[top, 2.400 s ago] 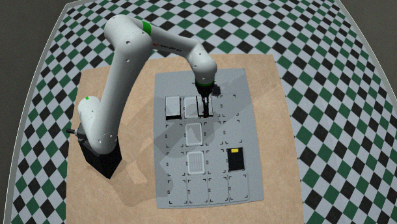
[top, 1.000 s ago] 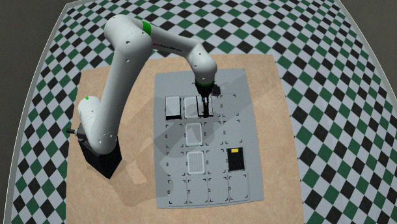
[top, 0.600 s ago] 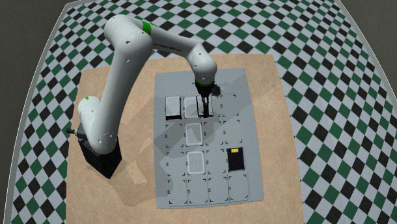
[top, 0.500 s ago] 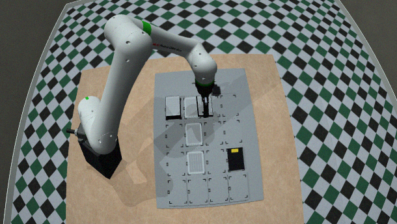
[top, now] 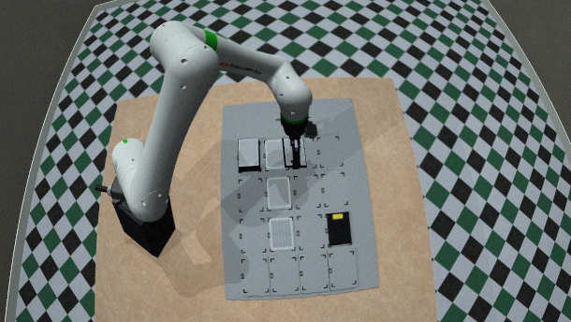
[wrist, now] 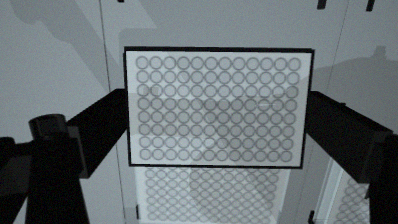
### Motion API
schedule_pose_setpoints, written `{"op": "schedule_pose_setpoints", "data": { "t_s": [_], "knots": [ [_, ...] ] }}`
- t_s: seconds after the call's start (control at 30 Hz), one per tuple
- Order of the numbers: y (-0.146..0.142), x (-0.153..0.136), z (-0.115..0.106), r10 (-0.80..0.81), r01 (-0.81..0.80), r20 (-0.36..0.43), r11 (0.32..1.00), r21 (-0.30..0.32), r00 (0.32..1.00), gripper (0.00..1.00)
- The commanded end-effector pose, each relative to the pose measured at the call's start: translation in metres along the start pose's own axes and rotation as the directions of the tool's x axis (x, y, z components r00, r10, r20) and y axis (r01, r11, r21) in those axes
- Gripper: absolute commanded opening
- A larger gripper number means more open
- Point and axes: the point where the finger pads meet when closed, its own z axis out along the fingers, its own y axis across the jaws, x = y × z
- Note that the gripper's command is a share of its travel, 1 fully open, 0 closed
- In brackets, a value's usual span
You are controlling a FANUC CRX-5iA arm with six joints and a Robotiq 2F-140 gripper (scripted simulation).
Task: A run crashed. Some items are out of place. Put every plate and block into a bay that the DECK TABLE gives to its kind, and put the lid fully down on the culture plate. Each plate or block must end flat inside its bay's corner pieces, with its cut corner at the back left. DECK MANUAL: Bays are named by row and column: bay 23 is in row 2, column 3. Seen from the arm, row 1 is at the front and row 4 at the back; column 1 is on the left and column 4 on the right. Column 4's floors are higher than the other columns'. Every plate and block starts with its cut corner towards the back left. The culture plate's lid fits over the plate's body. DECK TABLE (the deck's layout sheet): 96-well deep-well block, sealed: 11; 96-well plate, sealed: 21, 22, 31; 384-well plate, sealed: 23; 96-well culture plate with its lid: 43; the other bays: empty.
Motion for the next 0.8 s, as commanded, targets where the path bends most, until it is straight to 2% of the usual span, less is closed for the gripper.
{"op": "schedule_pose_setpoints", "data": {
  "t_s": [0.0,0.77],
  "knots": [
    [-0.0002,0.0007,-0.0008,0.000,0.000,-0.001,1.000,0.000,1.000,0.10],
    [-0.0002,0.0007,-0.0065,0.000,0.000,-0.002,1.000,0.000,1.000,0.10]
  ]
}}
